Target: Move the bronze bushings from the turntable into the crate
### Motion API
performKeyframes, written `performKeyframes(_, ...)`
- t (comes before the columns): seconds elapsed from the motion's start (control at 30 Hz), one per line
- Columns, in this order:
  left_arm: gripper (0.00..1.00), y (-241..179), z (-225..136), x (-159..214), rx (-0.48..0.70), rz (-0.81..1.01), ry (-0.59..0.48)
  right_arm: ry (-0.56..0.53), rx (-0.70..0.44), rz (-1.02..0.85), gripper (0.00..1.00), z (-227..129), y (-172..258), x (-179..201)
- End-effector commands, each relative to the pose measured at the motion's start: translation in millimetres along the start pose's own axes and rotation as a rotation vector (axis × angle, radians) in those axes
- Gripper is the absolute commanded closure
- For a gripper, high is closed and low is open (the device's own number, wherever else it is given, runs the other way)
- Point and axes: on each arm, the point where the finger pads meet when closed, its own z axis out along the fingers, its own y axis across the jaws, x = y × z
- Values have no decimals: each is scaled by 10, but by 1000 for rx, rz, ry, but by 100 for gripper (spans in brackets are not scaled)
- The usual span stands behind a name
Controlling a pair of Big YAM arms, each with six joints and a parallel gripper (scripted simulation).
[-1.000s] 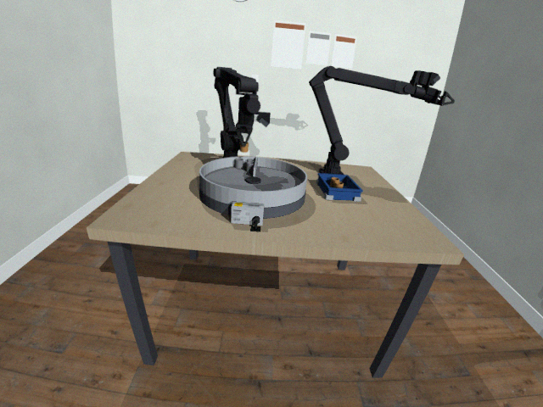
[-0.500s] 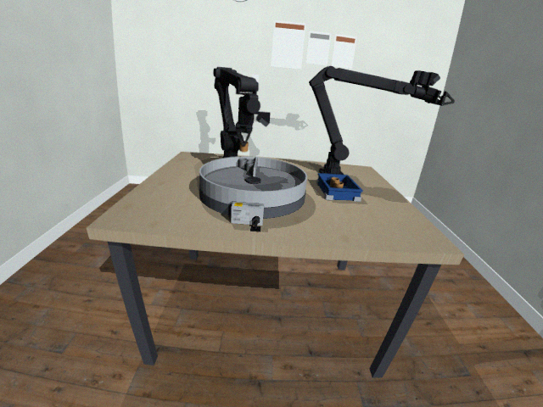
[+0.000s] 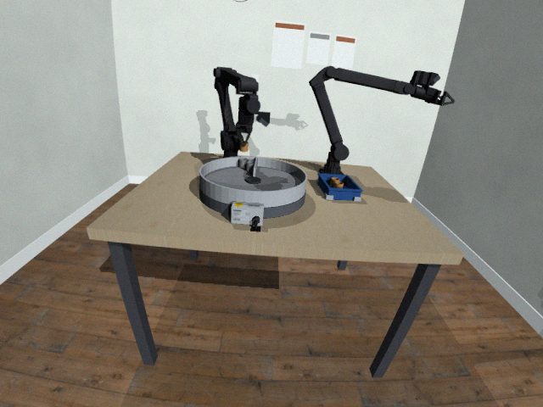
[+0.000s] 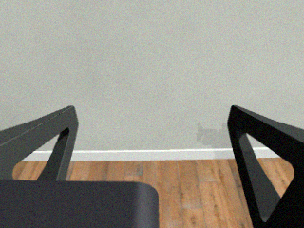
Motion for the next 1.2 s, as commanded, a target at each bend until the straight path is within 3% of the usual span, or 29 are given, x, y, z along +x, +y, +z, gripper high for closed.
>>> performKeyframes(0.0, 0, 37, 39, -481, -8, -13, -87, -13, 17, -2, 100, -115, -57, -33)
performKeyframes(0.77, 0, 37, 39, -481, -8, -13, -87, -35, 60, 0, 100, -243, -225, -239)
performKeyframes(1.17, 0, 37, 39, -481, -8, -13, -87, -42, 55, 0, 100, -236, -394, -893)
